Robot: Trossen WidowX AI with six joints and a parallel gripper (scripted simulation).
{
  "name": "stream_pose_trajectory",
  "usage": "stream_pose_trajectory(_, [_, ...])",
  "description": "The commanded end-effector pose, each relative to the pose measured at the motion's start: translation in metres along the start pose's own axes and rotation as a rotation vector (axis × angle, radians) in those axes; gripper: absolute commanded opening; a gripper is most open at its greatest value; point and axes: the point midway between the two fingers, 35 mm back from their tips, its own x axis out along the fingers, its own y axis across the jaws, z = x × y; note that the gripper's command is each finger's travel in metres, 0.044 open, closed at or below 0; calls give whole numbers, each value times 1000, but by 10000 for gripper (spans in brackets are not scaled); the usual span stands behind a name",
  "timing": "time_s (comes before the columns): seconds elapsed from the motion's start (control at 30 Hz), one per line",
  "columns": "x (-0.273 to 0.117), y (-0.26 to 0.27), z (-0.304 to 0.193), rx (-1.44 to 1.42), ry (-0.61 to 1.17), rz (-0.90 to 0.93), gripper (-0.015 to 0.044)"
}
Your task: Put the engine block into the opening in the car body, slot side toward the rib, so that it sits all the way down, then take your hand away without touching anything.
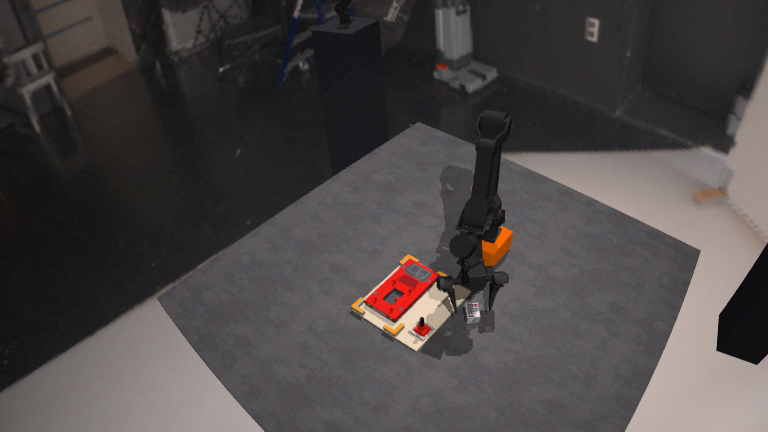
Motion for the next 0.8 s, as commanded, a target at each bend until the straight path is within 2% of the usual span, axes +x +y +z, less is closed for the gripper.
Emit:
stream_pose_trajectory(0.0, [-13, 1, -2, 0, 4, 4, 440])
stream_pose_trajectory(0.77, [-17, -1, 0, 5, 0, -3, 440])
